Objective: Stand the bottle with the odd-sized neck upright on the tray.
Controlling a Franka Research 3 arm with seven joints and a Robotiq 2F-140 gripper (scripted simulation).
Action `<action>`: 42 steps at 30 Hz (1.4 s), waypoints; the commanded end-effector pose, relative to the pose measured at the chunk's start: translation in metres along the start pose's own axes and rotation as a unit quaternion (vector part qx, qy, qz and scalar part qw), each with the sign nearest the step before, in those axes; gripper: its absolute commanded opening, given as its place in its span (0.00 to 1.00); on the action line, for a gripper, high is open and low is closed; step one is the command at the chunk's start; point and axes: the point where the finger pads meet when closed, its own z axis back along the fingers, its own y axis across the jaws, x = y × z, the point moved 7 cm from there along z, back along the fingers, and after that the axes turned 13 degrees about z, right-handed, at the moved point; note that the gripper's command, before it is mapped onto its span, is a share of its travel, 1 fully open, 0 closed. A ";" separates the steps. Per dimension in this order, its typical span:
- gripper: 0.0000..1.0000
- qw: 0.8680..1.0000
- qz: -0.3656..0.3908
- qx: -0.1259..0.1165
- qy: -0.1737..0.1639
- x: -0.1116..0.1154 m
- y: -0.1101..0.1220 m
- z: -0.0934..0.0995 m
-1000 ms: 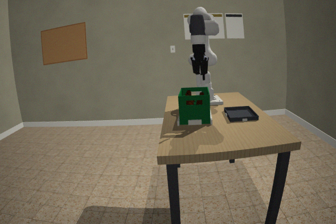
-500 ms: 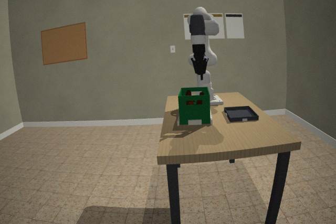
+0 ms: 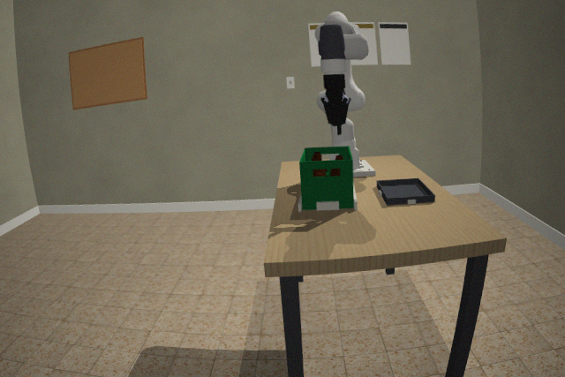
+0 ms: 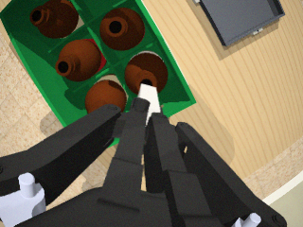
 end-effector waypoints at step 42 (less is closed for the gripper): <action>0.44 1.000 0.001 0.002 0.000 -0.100 -0.162 0.001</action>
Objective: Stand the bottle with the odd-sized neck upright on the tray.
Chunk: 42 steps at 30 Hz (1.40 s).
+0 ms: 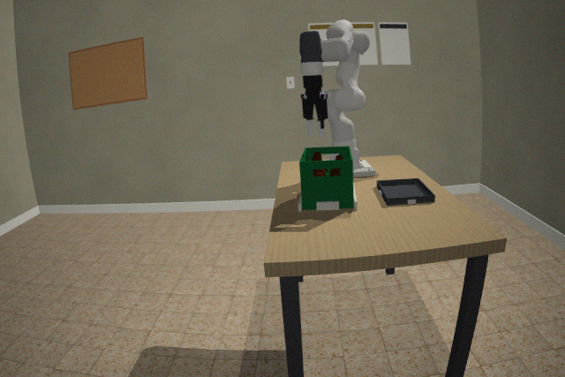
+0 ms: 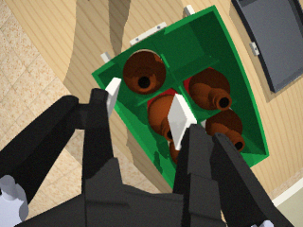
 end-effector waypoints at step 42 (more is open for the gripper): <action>0.44 1.000 0.009 -0.002 0.001 -0.001 -0.001 -0.007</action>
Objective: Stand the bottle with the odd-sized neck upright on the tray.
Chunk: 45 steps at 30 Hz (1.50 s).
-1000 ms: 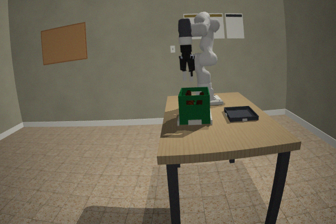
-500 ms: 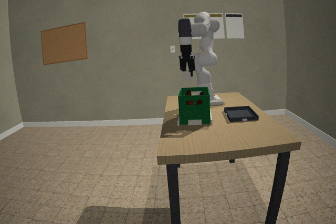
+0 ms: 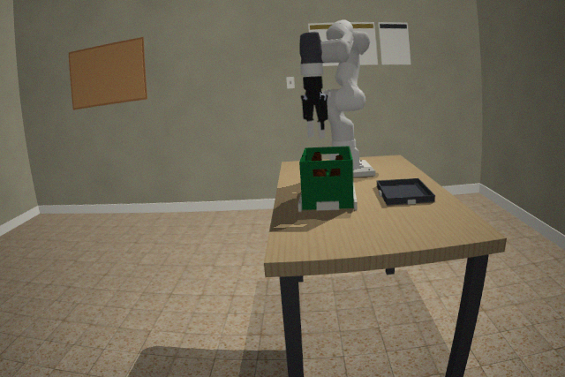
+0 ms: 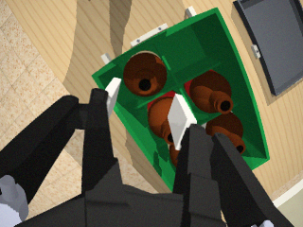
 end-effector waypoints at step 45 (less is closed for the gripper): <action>0.44 1.000 0.004 -0.001 -0.001 0.000 0.000 -0.040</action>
